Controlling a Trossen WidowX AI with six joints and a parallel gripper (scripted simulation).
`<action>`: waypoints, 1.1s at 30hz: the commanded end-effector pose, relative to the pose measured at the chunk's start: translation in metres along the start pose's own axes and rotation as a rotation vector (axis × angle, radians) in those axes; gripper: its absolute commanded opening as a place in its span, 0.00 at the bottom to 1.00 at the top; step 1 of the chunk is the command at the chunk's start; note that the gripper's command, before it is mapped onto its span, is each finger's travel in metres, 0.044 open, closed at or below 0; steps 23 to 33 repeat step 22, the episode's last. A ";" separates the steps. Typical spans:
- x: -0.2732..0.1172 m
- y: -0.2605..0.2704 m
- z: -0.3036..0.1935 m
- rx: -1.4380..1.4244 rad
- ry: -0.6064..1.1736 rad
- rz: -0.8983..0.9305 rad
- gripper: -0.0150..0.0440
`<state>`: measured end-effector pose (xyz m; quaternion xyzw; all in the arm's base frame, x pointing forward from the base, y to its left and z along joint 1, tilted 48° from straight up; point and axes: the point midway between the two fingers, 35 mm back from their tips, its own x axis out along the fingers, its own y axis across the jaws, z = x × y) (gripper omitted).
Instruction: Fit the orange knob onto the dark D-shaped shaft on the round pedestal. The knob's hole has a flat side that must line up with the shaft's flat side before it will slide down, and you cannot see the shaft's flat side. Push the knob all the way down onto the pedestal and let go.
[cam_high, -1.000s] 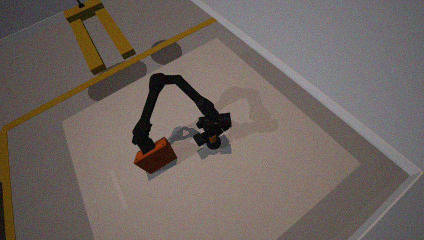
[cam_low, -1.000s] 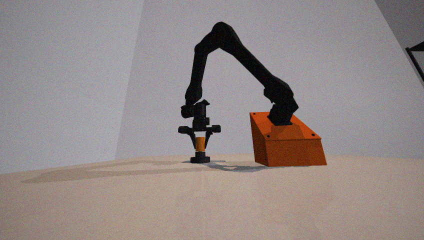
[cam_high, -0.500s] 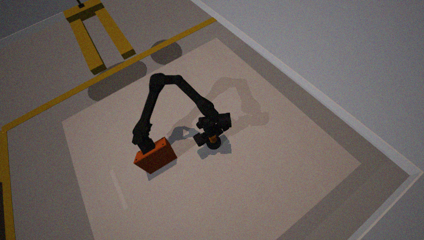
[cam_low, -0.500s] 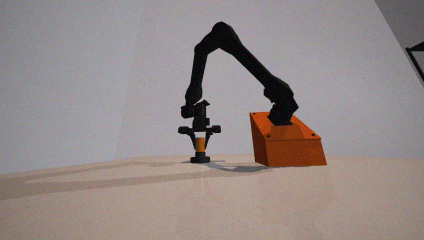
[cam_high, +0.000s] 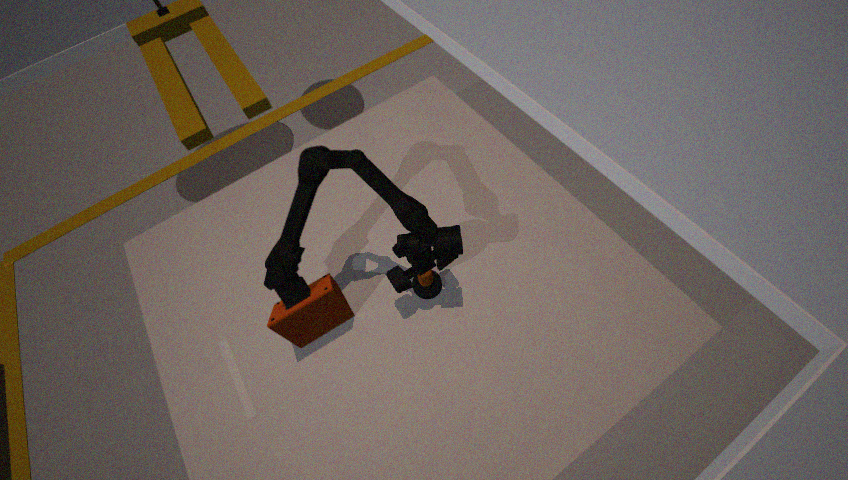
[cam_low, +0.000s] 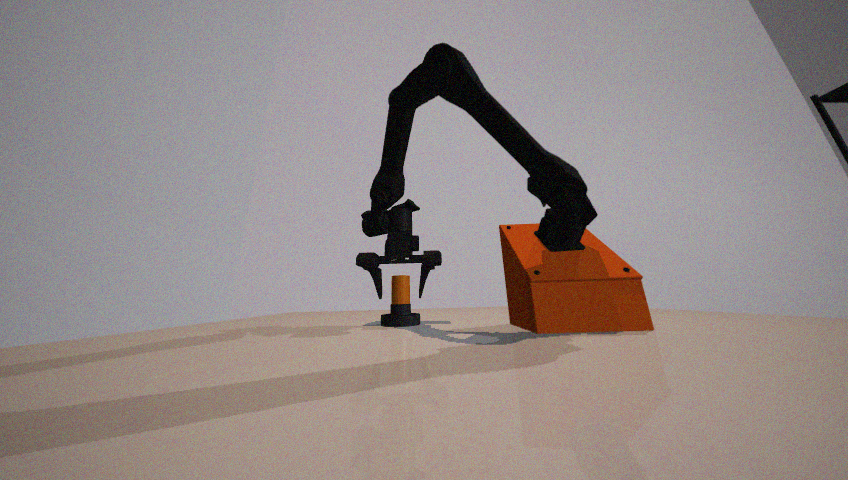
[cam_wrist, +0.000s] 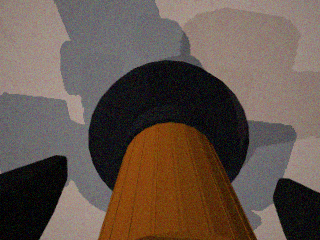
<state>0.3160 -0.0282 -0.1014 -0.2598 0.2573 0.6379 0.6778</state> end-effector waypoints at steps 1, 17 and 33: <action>0.000 0.000 0.000 -0.001 0.000 0.000 1.00; -0.096 -0.003 -0.005 0.000 0.005 0.000 1.00; -0.096 -0.003 -0.005 0.000 0.005 0.000 1.00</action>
